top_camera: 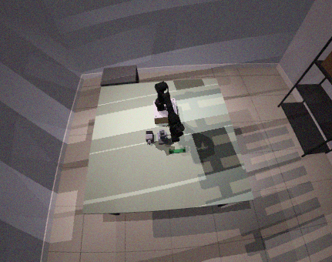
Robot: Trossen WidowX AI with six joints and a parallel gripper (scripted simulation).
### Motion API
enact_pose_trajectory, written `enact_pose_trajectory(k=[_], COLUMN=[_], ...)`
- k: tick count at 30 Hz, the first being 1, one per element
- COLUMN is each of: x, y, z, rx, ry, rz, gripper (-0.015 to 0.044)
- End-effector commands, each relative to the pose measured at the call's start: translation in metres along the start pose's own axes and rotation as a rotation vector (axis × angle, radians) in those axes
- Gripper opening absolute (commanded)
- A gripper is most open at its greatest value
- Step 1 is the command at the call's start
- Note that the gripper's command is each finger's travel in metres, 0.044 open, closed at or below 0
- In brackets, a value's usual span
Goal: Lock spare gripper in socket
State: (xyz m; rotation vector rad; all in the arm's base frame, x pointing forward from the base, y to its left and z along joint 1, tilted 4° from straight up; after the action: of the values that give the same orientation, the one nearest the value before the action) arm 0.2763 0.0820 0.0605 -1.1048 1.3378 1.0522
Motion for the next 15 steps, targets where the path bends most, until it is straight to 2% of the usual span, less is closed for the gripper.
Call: enact_pose_trajectory(k=[1,15], x=[0.0002,-0.0073], y=[-0.0001,-0.0035], z=[-0.0004,-0.0046], rx=[-0.005,0.031], ry=[0.002,-0.129], rz=[-0.002,0.028], gripper=[0.0,0.0])
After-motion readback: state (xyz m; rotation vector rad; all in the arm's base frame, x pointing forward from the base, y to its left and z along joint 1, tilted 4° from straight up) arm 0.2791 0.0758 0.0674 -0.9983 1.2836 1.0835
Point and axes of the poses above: the point midway between the two fingers, 35 mm back from their tips, its own x axis out along the fingers, its own y axis across the jaws, z = x × y, the point moved 9 cm from there along -x, back along the fingers, and after that the axes turned 13 degrees about x, right-handed, at the moved point
